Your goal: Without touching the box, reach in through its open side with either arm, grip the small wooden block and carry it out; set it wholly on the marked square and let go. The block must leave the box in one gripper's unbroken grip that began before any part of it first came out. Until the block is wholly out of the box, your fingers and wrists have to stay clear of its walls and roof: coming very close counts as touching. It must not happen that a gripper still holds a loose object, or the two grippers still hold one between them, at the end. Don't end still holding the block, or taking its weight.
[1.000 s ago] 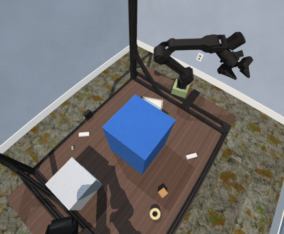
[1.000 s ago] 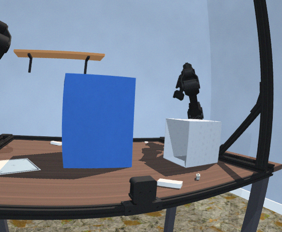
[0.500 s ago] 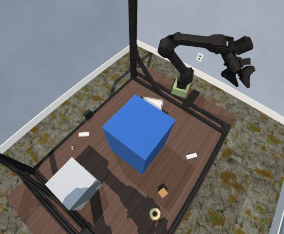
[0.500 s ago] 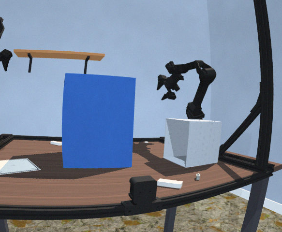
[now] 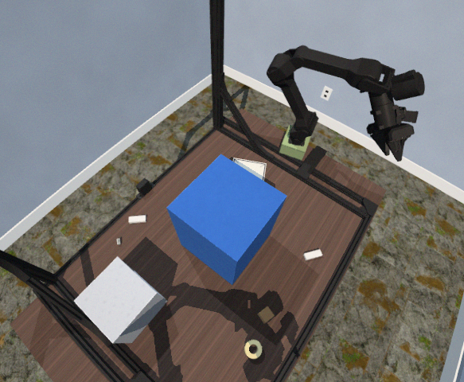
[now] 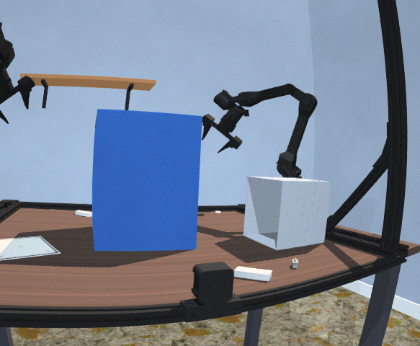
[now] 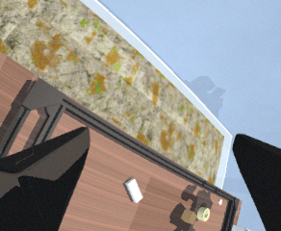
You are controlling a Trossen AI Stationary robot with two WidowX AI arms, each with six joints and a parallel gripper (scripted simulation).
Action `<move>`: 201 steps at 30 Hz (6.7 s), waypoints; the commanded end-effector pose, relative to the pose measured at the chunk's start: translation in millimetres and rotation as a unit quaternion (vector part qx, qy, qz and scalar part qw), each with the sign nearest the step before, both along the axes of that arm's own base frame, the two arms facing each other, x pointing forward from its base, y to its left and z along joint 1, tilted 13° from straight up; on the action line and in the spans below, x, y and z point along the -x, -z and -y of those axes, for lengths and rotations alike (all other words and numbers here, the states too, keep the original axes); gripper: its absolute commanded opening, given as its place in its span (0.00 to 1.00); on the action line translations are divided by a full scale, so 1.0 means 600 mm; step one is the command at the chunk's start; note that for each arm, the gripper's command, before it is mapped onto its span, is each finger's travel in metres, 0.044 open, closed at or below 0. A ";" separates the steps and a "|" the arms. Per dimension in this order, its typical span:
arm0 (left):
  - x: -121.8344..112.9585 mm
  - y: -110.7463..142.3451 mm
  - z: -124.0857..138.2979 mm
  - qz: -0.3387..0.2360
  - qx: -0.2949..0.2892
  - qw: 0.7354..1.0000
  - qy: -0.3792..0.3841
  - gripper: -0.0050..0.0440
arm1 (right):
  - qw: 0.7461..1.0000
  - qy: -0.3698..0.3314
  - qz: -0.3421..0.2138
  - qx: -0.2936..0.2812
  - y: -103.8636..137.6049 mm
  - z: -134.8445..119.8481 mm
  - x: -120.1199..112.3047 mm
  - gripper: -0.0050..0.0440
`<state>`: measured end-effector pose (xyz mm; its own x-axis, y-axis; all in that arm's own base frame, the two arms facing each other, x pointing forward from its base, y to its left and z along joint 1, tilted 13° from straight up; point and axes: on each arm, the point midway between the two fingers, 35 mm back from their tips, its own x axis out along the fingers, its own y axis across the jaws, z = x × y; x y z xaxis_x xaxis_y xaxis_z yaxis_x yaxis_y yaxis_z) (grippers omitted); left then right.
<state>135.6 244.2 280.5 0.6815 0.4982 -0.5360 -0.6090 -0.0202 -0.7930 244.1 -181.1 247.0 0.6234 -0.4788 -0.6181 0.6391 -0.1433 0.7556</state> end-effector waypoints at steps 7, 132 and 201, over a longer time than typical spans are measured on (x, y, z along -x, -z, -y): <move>-0.069 -0.016 0.019 -0.023 -0.020 0.993 0.112 0.92 | 0.967 -0.184 -0.120 0.130 -0.003 -0.128 -0.135 0.92; -0.219 -0.131 0.311 0.038 -0.042 0.791 0.610 0.92 | 0.321 -0.435 -0.146 0.828 -0.029 -1.034 0.117 0.92; -0.093 0.081 0.867 -0.178 -0.519 0.248 0.799 0.92 | 0.470 -0.776 0.050 0.417 0.108 -0.780 -0.180 0.92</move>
